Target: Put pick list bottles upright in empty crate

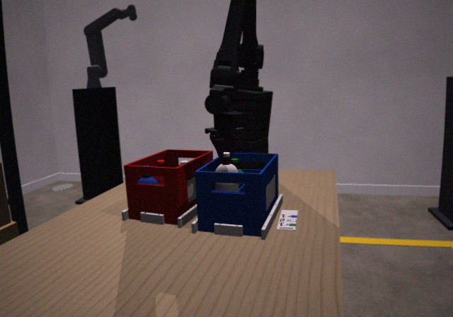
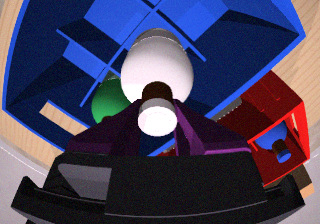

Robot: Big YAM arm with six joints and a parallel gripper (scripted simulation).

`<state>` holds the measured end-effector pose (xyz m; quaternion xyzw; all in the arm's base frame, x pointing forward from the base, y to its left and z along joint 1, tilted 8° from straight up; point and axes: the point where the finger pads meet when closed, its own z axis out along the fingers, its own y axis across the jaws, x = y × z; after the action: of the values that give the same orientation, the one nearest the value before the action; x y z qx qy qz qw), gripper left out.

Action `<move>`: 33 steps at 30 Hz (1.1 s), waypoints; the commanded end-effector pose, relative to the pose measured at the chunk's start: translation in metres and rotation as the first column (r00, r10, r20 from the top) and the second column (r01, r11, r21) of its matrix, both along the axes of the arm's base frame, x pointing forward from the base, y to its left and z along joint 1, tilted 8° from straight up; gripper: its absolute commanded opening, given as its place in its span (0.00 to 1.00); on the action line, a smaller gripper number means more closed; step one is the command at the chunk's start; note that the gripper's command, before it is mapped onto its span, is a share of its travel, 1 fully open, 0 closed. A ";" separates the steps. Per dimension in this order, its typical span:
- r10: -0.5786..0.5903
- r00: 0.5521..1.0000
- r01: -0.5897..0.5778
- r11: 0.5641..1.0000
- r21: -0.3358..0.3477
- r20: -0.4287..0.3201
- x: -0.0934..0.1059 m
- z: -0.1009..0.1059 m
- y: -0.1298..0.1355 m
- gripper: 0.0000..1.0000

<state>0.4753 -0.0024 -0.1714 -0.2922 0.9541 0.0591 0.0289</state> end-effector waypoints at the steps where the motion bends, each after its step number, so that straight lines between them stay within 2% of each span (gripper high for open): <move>1: -0.008 0.995 0.008 1.000 -0.004 0.101 0.042 0.026 0.001 0.00; 4: -0.007 0.998 0.007 1.000 -0.003 0.066 0.032 0.006 0.002 0.00; 7: -0.002 0.995 0.003 1.000 -0.004 0.101 0.042 0.020 0.005 0.00; 33: -0.004 0.995 0.005 1.000 -0.004 0.098 0.043 0.019 0.004 0.00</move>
<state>0.4770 -0.0002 -0.1792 -0.2920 0.9541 0.0585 0.0308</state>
